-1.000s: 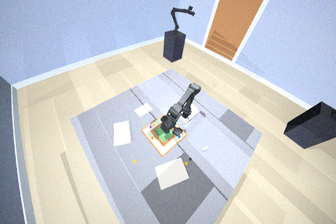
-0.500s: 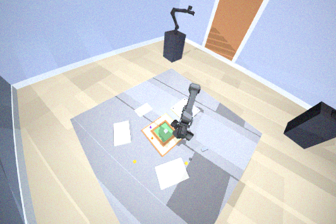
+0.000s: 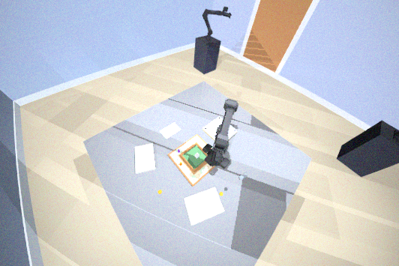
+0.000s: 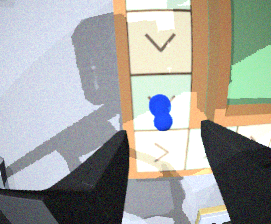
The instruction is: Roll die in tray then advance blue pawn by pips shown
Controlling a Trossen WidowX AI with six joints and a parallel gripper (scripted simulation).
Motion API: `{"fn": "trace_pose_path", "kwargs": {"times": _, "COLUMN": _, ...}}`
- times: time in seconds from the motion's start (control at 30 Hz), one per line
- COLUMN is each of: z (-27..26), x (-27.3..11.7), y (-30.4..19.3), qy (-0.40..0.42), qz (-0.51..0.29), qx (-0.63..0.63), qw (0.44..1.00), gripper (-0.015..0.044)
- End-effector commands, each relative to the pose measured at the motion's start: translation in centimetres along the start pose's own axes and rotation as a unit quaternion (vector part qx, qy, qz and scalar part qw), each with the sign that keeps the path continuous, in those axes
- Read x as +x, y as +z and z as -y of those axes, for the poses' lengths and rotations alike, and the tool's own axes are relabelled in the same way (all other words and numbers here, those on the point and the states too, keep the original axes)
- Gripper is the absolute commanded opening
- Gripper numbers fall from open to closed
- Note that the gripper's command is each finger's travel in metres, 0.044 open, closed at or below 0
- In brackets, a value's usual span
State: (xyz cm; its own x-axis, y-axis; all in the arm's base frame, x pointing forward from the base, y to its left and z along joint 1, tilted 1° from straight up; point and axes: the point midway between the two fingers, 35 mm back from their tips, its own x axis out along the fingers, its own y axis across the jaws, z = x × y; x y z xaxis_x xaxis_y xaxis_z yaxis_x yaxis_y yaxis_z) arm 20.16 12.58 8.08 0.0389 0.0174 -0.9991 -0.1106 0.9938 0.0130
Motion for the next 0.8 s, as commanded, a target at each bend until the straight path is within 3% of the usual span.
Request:
{"fn": "trace_pose_path", "kwargs": {"times": 0.0, "z": 0.0, "x": 0.9, "y": 0.0, "qy": -0.003, "qz": -0.002, "qx": 0.002, "qw": 1.000, "gripper": 0.0200}}
{"fn": "trace_pose_path", "kwargs": {"times": 0.6, "z": 0.1, "x": 3.5, "y": -0.1, "qy": -0.003, "qz": -0.003, "qx": 0.002, "qw": 1.000, "gripper": 0.0200}}
{"fn": "trace_pose_path", "kwargs": {"times": 0.77, "z": 0.1, "x": 3.5, "y": -0.1, "qy": -0.003, "qz": -0.003, "qx": 0.002, "qw": 1.000, "gripper": 0.0069}}
